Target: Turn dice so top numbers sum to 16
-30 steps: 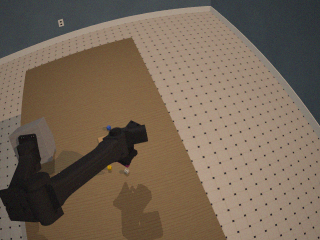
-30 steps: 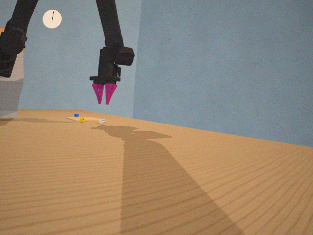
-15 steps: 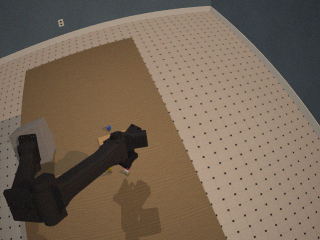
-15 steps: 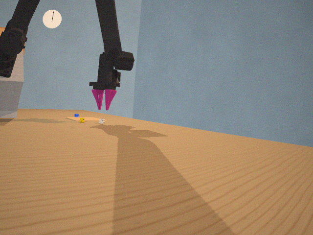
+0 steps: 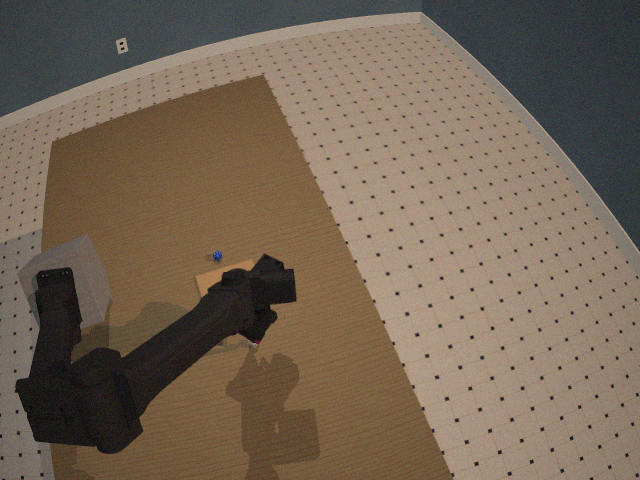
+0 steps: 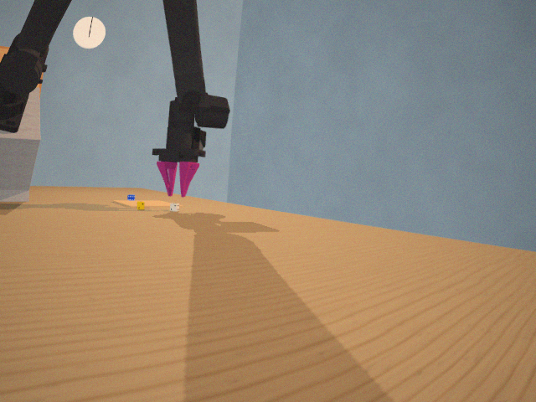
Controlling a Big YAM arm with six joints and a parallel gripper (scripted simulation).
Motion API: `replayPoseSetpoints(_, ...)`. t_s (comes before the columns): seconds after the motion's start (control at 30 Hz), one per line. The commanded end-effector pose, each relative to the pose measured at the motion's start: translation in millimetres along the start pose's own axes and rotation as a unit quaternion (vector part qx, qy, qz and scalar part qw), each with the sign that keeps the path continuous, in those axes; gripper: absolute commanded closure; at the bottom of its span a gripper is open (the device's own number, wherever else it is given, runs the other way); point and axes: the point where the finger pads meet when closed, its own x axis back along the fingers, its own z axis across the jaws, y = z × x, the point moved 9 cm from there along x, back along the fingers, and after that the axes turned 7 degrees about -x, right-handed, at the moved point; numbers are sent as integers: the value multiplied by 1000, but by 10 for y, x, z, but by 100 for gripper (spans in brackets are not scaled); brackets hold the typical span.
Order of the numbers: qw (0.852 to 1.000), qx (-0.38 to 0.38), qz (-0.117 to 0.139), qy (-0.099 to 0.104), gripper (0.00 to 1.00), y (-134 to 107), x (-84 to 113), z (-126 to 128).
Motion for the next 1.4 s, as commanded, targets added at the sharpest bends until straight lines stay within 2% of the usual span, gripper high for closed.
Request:
replayPoseSetpoints(0.0, 1000, 8, 3, 5, 70, 3, -86, 30)
replayPoseSetpoints(1.37, 1000, 11, 2, 5, 70, 10, -91, 56)
